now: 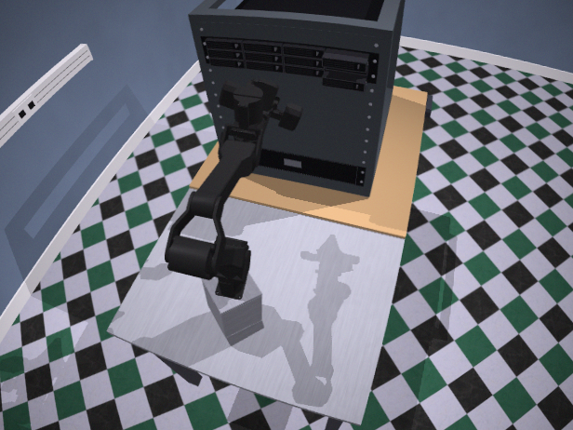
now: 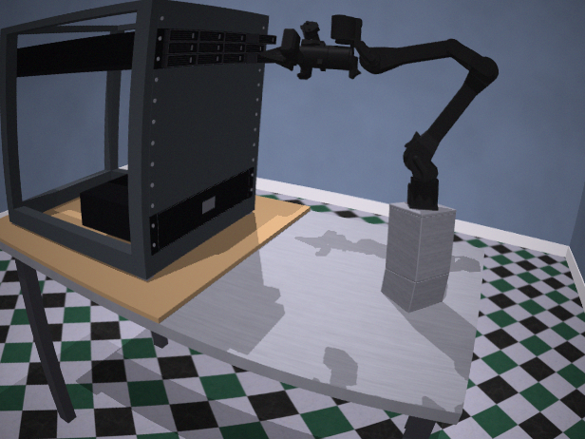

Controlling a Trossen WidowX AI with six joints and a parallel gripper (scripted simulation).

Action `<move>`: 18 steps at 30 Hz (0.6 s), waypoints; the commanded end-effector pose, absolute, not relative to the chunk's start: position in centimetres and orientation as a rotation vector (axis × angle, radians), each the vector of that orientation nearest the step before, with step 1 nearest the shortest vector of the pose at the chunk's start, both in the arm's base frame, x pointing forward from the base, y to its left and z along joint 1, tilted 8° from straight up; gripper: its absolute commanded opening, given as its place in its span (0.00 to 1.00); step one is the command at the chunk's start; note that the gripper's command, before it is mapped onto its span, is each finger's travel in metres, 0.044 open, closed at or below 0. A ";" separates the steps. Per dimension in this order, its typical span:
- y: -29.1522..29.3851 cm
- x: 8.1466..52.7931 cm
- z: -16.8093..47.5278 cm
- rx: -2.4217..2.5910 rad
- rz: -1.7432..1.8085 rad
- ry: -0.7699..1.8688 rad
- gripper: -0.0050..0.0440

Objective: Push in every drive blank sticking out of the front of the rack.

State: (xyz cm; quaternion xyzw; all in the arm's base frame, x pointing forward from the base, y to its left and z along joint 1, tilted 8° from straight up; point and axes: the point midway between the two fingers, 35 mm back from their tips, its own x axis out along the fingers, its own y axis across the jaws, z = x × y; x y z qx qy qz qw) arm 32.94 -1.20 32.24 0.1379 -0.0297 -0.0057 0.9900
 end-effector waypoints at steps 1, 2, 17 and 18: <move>-0.7 32.3 32.4 0.172 -0.013 -0.058 0.00; -0.7 32.3 32.4 0.172 -0.013 -0.058 0.00; 0.0 31.6 32.3 0.003 0.000 -0.050 0.00; 0.0 31.6 32.3 0.003 0.000 -0.050 0.00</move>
